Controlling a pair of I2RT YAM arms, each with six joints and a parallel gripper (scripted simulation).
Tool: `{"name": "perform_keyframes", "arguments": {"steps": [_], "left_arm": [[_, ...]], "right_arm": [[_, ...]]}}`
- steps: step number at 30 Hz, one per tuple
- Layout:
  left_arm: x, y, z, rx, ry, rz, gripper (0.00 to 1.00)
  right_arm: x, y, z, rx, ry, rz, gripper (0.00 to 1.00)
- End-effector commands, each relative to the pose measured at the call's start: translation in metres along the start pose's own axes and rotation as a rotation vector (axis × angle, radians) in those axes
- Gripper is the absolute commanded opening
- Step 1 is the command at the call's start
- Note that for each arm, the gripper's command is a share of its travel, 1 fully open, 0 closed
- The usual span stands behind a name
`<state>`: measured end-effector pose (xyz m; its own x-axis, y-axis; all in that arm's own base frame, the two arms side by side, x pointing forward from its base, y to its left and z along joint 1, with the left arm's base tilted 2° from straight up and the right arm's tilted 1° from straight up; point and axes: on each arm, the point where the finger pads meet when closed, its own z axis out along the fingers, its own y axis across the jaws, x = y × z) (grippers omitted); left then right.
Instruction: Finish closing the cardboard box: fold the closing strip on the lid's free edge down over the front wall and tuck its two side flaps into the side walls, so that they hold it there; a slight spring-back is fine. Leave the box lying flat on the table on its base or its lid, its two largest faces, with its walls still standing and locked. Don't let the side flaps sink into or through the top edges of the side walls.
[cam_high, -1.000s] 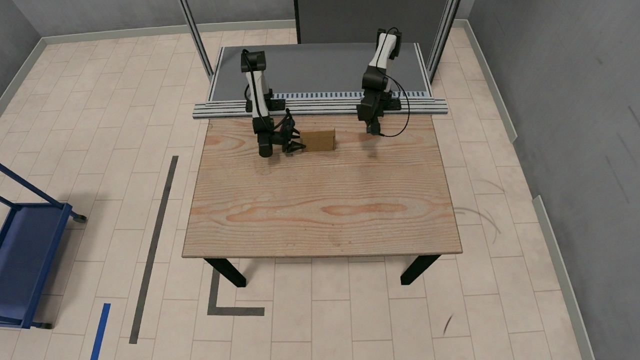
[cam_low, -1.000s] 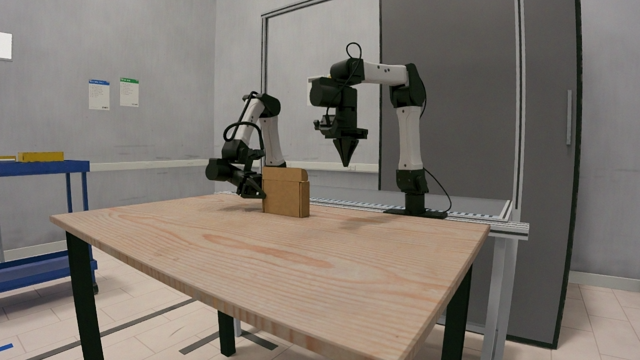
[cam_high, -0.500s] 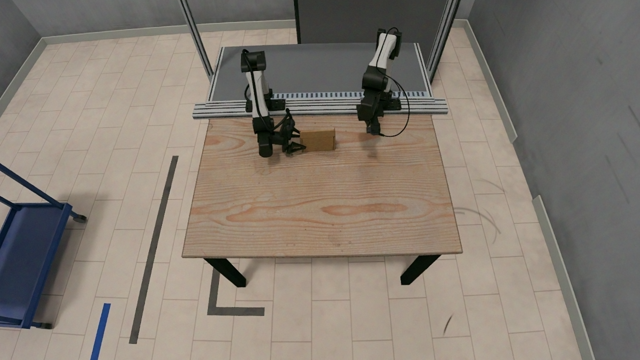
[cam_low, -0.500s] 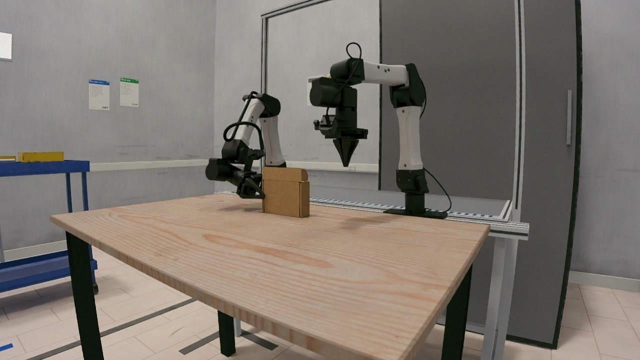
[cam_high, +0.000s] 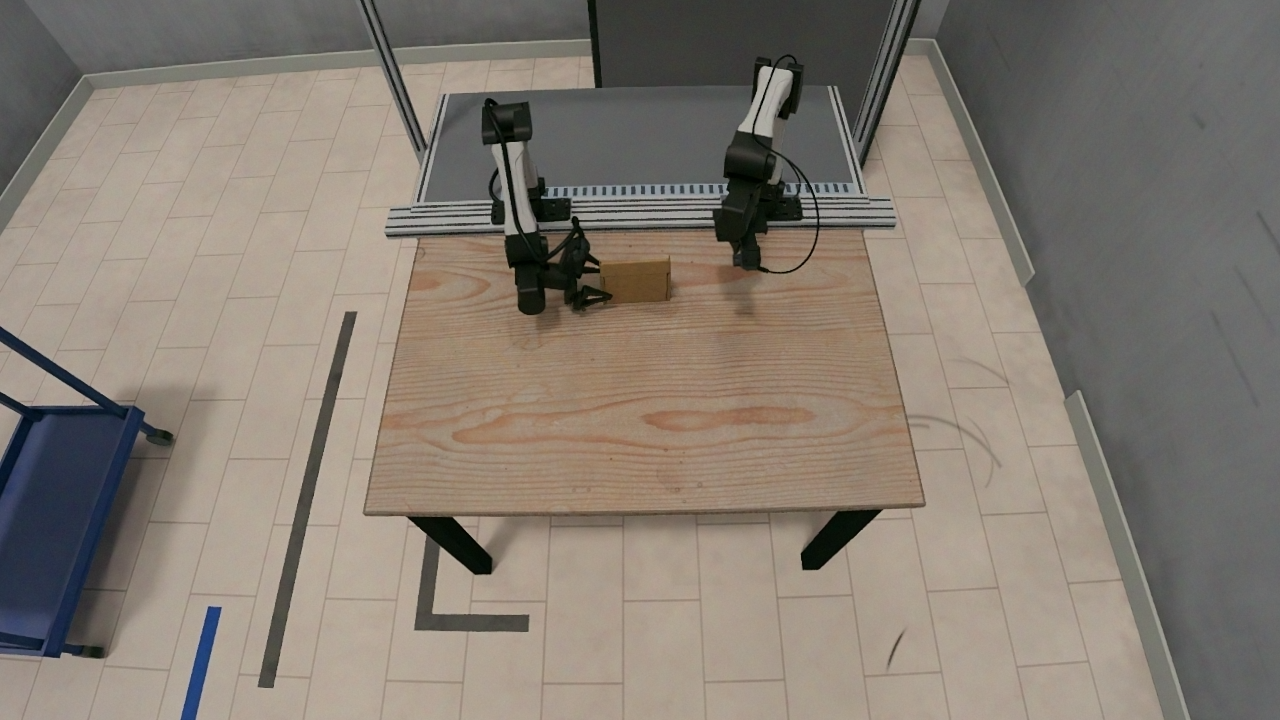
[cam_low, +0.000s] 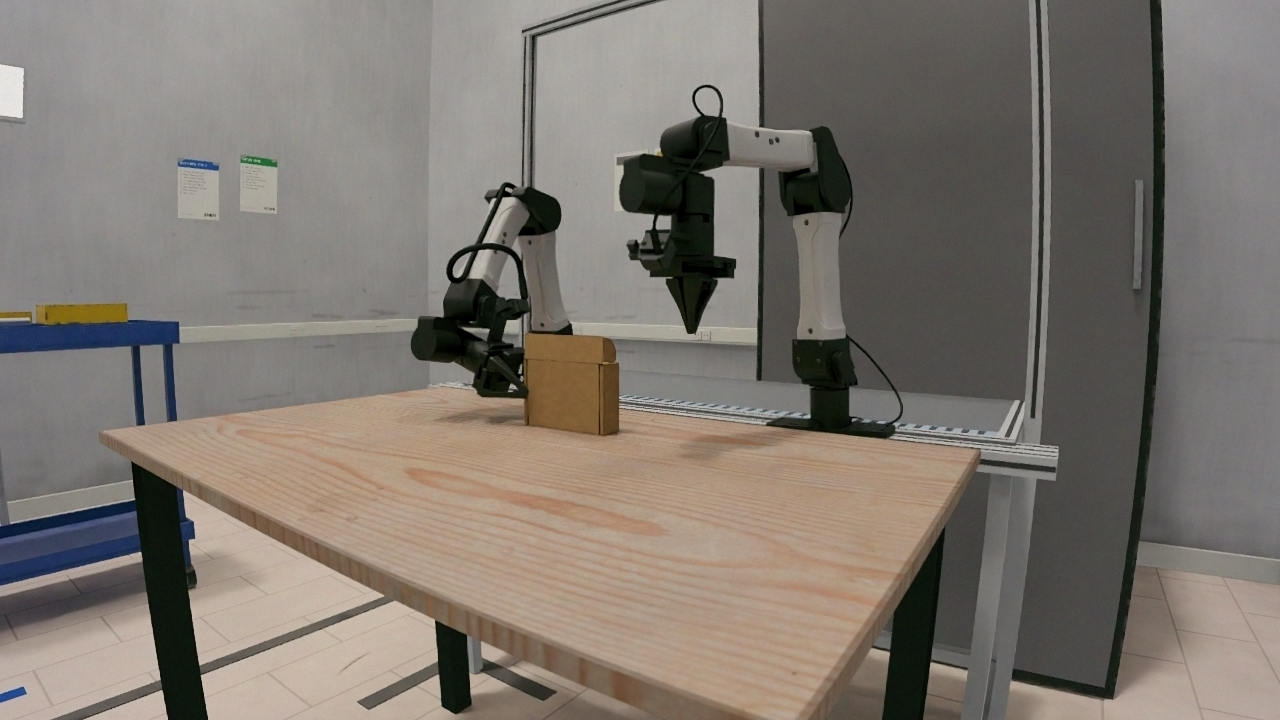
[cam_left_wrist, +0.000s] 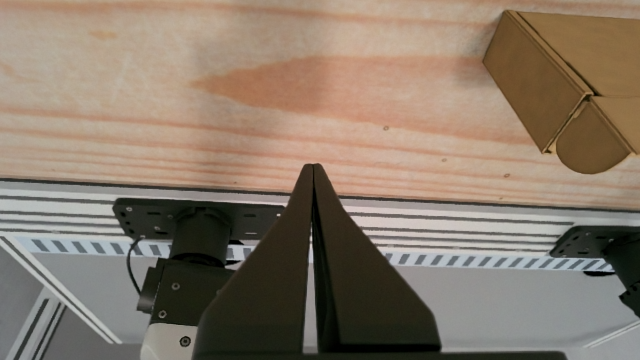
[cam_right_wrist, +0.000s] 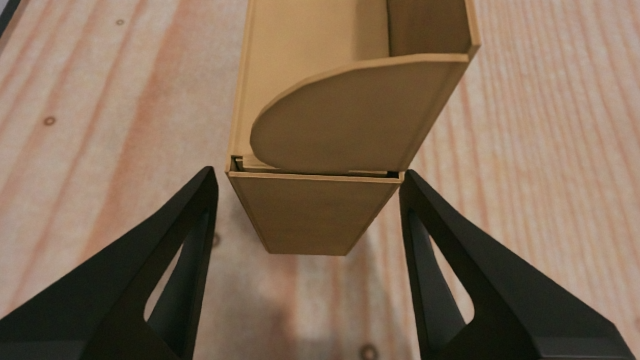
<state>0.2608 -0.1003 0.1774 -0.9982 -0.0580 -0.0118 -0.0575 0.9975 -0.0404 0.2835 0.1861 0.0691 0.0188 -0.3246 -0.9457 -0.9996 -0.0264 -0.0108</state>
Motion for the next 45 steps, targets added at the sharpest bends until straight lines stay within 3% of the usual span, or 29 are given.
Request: {"name": "perform_keyframes", "arguments": {"steps": [1,2,10,45], "left_arm": [[-0.001,0.0,-0.003,0.004,-0.01,0.006,0.01],[-0.001,0.0,-0.003,0.004,-0.01,0.006,0.01],[-0.001,0.0,-0.003,0.004,-0.01,0.006,0.01],[-0.001,0.0,-0.003,0.004,-0.01,0.006,0.01]], "right_arm": [[-0.001,-0.002,-0.002,0.008,0.0,-0.008,0.8],[-0.008,-0.01,-0.007,0.024,0.008,-0.031,0.8],[0.002,-0.006,-0.01,0.008,0.001,0.009,0.8],[0.002,-0.005,-0.041,0.007,0.008,0.008,0.8]]}}
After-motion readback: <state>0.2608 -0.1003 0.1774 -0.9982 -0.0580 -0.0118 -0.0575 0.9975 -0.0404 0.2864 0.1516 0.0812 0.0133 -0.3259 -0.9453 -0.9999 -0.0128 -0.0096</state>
